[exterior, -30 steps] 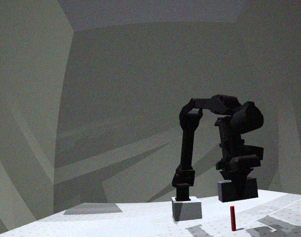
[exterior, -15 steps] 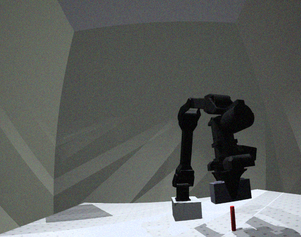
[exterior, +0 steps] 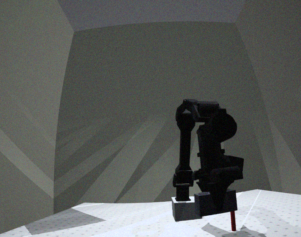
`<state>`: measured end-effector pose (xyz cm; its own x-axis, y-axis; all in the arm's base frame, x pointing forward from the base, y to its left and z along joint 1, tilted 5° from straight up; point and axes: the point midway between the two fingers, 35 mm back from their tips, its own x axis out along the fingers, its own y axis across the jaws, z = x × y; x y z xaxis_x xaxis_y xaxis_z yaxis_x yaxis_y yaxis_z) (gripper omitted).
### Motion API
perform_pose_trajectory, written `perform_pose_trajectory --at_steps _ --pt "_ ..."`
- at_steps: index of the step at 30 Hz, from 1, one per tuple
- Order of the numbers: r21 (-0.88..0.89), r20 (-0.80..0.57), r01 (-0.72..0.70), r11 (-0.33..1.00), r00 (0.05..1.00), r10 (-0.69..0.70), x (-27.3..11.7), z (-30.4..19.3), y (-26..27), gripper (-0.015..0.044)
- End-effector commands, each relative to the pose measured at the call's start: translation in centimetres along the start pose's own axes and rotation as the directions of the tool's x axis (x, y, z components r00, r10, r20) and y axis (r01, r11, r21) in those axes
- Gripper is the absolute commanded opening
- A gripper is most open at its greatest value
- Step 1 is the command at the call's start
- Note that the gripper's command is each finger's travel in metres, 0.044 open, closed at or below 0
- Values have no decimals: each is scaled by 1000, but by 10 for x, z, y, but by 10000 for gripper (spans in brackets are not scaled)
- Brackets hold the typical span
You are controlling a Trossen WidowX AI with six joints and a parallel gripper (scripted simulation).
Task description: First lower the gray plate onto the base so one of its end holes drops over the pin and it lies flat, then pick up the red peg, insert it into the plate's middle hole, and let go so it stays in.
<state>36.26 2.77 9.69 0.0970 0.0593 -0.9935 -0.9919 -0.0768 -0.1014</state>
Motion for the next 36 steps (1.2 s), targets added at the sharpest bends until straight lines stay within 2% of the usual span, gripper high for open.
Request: perform_pose_trajectory --at_steps 1,30,36 --pt "-31 3 -8 999 1000 8 8 -11 2 0" --pt "-267 -3 -8 964 1000 7 48 -95 19 0" --pt "-279 -4 -8 960 1000 7 50 -100 20 0"
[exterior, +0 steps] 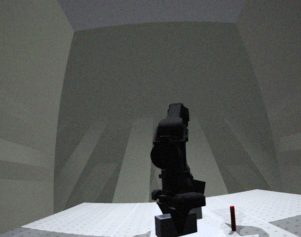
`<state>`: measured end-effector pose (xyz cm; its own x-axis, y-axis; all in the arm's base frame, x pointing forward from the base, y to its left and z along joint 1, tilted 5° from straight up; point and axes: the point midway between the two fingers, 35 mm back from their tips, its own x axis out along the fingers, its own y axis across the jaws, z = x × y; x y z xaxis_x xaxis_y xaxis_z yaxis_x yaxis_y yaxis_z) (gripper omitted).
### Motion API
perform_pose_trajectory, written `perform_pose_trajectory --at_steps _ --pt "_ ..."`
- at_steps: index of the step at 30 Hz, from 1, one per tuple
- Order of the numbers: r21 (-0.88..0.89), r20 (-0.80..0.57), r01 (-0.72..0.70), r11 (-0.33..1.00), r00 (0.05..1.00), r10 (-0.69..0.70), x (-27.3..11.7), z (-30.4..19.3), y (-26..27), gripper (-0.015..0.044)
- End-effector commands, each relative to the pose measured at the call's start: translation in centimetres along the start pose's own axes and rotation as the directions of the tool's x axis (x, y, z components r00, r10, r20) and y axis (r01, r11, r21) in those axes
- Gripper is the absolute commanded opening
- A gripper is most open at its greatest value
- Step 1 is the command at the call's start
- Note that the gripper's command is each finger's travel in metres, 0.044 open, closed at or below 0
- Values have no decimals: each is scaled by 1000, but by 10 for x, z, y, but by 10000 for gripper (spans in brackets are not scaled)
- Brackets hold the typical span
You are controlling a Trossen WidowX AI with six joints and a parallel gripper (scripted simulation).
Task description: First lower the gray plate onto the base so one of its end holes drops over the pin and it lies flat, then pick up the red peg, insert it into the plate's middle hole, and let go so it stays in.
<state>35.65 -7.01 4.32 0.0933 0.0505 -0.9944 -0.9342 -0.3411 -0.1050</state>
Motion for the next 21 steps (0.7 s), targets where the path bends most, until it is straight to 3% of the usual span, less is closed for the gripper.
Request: perform_pose_trajectory --at_steps 1,21 --pt "-11 5 -1 1000 1000 1 3 0 1 0" --pt "-11 5 -1 1000 1000 1 8 1 1 0"
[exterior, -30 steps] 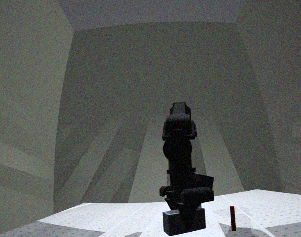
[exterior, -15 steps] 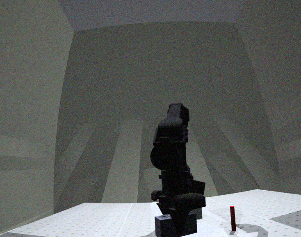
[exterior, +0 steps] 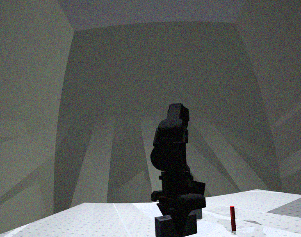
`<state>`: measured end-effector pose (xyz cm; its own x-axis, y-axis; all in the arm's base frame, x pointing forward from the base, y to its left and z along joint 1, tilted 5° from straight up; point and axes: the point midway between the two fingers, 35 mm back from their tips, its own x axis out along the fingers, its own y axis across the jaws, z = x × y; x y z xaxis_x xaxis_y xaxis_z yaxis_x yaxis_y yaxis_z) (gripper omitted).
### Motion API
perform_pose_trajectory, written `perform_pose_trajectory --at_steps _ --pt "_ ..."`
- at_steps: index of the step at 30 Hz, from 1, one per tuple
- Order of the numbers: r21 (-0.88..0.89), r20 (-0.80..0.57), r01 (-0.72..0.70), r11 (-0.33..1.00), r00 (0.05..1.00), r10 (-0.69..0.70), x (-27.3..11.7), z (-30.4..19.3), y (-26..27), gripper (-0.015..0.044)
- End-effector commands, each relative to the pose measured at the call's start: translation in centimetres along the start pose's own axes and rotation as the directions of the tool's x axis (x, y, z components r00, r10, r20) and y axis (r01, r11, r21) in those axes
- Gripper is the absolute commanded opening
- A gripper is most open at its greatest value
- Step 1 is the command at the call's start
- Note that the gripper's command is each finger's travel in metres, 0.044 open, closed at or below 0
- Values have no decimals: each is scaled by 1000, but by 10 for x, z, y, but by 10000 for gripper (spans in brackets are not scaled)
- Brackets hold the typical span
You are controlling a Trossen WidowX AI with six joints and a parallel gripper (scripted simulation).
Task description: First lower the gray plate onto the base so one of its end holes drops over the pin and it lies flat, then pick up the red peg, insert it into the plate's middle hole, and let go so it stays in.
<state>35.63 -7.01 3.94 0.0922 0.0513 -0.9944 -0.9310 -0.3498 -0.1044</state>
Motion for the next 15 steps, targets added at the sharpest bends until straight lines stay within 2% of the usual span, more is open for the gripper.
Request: perform_pose_trajectory --at_steps 1,15 --pt "-2 4 0 1000 1000 0 7 1 0 0" --pt "-2 4 0 1000 1000 0 23 1 0 0"
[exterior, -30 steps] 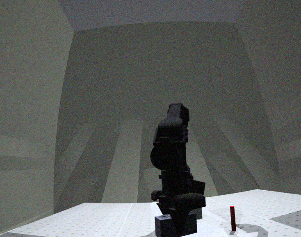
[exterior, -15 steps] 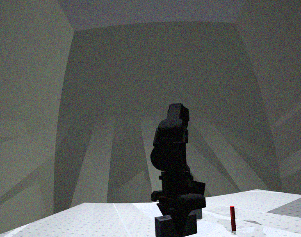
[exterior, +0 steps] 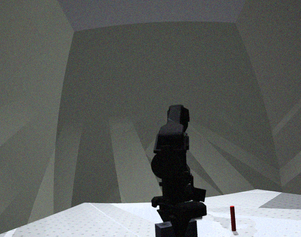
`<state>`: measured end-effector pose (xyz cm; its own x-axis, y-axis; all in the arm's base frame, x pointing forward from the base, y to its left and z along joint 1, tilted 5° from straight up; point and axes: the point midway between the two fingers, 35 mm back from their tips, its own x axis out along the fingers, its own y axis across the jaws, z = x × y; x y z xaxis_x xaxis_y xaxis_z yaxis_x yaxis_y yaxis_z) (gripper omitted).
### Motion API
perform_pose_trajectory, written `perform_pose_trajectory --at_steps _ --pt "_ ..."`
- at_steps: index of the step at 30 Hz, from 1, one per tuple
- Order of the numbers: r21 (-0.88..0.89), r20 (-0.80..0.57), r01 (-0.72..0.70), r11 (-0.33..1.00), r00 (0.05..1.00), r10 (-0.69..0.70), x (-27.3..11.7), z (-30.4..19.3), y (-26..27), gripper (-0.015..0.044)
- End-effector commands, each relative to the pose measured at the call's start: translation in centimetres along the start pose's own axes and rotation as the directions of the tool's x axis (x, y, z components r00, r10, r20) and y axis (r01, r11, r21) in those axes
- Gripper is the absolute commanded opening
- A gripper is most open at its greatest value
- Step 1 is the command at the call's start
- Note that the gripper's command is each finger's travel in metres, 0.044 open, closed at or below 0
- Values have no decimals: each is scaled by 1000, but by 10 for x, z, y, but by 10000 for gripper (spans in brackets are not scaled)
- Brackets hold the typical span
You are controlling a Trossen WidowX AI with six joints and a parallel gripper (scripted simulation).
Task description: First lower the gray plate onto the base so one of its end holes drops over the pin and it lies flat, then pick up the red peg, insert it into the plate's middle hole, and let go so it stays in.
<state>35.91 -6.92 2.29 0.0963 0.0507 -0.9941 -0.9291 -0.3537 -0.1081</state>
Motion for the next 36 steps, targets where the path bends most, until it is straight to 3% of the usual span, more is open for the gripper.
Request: perform_pose_trajectory --at_steps 1,19,36 --pt "3 6 -4 1000 1000 4 8 1 1 0" --pt "-1 0 0 1000 1000 0 18 0 0 0" --pt "-1 0 0 1000 1000 0 18 0 0 440"
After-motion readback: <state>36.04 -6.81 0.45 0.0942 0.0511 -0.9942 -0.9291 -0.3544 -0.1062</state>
